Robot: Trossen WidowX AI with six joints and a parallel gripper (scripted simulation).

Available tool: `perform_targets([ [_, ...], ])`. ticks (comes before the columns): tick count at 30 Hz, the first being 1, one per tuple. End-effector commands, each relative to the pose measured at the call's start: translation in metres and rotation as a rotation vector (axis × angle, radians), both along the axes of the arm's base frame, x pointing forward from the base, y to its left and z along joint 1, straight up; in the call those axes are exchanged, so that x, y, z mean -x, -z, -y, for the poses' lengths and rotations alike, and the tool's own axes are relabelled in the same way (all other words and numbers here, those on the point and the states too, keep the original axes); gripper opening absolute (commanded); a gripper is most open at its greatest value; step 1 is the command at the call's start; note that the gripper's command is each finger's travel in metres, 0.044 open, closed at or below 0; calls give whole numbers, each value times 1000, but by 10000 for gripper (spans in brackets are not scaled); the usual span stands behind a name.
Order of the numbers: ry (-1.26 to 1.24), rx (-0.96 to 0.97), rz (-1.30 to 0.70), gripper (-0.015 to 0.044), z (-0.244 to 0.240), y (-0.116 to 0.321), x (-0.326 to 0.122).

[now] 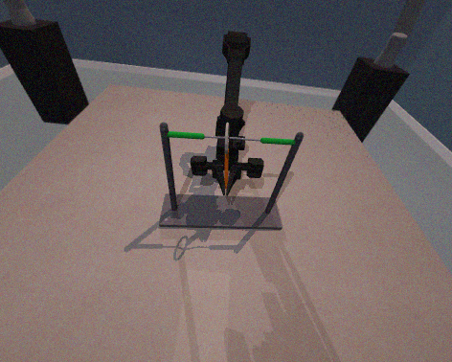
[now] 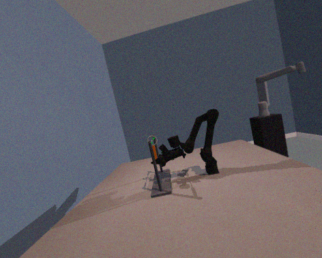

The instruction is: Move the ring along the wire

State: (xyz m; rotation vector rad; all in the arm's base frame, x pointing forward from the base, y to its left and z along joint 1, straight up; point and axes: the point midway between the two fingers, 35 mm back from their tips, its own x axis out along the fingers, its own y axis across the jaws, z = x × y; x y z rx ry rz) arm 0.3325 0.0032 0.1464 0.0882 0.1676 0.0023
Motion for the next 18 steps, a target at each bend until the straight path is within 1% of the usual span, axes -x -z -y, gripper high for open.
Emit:
perform_targets([
  [1, -17, 17, 6, -150, -2, -2, -1],
  [8, -69, 68, 2, -150, -2, -3, -1],
  [18, -160, 159, -69, -150, 1, -3, 9],
])
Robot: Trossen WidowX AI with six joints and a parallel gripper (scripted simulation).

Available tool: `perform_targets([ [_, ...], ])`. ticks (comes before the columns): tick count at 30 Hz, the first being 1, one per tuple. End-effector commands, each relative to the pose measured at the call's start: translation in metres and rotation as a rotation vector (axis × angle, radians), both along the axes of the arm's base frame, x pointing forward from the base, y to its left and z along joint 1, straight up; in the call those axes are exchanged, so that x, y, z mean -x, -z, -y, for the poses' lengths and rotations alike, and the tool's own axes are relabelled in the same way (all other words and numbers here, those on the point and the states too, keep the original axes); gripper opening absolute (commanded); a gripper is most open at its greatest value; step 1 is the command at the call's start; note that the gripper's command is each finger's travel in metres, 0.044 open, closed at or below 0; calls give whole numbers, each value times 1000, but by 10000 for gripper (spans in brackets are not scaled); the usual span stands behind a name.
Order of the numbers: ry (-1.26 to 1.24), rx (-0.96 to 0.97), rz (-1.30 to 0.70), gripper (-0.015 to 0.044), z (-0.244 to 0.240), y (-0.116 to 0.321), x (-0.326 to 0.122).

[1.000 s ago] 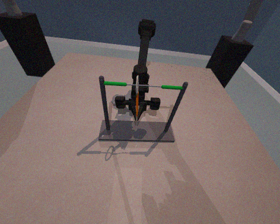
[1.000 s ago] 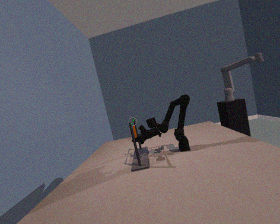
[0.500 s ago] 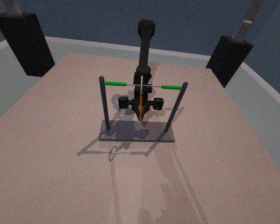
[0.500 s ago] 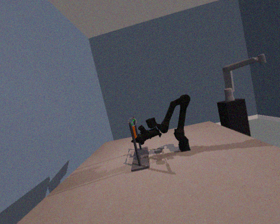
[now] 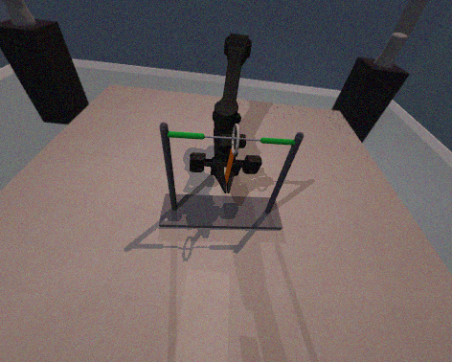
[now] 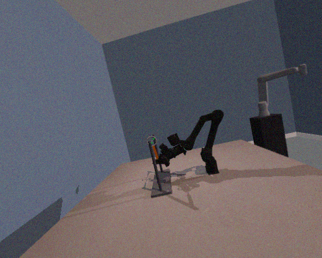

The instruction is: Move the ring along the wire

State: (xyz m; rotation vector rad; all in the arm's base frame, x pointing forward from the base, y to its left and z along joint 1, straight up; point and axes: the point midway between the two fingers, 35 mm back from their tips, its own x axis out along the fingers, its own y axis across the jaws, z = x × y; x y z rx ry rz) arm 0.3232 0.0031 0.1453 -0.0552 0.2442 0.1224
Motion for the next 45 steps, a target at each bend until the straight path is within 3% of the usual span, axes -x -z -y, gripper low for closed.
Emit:
perform_targets([
  [1, -35, 34, 2, -150, 1, -4, 0],
  [45, 11, -43, 0, -150, -51, 0, 7],
])
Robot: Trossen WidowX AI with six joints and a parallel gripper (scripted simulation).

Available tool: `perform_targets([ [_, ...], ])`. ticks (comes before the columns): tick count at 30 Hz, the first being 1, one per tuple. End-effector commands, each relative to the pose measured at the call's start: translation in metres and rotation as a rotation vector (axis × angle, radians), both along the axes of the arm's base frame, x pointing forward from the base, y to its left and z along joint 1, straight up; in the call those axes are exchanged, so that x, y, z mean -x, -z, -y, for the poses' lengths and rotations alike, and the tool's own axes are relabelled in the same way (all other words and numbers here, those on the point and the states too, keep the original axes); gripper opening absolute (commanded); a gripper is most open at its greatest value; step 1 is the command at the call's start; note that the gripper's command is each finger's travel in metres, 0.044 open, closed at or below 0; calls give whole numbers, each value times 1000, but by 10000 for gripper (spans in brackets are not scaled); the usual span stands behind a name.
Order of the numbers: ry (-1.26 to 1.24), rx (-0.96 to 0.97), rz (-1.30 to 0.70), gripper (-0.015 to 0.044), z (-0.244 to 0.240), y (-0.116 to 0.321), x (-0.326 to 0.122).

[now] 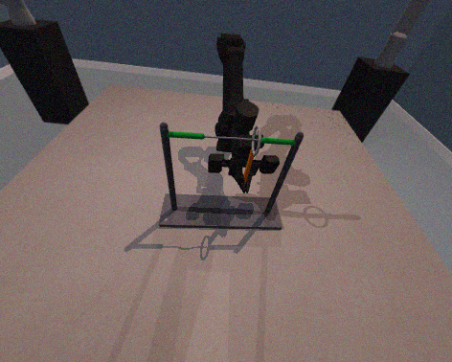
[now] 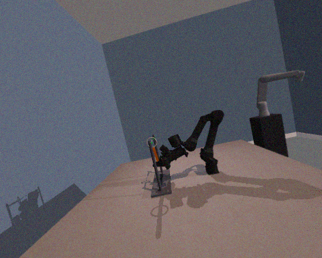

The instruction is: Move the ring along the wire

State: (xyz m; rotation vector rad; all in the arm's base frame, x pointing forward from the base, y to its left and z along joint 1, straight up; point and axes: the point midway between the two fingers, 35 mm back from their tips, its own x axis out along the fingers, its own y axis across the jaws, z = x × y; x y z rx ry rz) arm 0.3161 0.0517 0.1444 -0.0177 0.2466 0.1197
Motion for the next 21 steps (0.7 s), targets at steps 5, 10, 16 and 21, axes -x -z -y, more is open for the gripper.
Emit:
perform_targets([
  [5, 4, -10, 5, -150, -8, -1, 0],
  [10, 3, -12, 5, -150, -14, -1, 1],
  [16, -1, -13, 5, -150, -20, -1, 1],
  [21, -4, -13, 6, -150, -25, -1, 1],
])
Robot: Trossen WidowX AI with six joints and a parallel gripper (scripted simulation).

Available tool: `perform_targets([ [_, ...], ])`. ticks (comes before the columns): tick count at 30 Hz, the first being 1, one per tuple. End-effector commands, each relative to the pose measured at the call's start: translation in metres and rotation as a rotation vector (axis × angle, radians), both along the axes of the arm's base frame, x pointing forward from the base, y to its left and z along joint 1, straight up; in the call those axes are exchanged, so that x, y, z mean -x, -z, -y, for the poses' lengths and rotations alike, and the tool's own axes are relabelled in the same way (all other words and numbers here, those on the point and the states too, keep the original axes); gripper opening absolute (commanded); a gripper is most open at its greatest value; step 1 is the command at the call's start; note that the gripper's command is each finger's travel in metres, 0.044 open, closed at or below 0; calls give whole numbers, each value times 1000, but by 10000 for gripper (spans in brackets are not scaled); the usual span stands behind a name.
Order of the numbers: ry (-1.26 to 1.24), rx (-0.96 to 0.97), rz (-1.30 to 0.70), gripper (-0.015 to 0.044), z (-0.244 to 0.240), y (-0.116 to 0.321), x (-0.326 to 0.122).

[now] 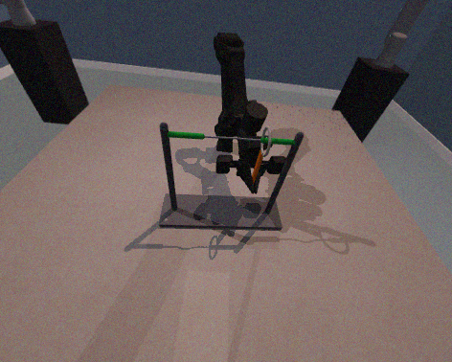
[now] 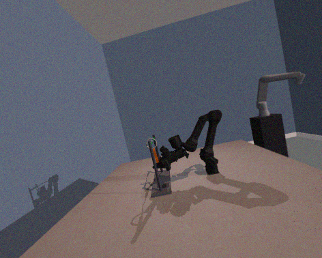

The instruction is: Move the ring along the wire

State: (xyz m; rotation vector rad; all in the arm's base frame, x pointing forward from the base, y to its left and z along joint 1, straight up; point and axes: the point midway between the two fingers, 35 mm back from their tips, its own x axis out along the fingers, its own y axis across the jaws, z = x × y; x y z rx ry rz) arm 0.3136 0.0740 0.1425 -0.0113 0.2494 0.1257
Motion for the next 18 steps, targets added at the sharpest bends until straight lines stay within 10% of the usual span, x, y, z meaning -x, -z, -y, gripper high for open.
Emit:
perform_targets([
  [1, 1, -6, 9, -150, -4, -3, -1],
  [18, -3, -7, 9, -150, -10, 10, -1],
])
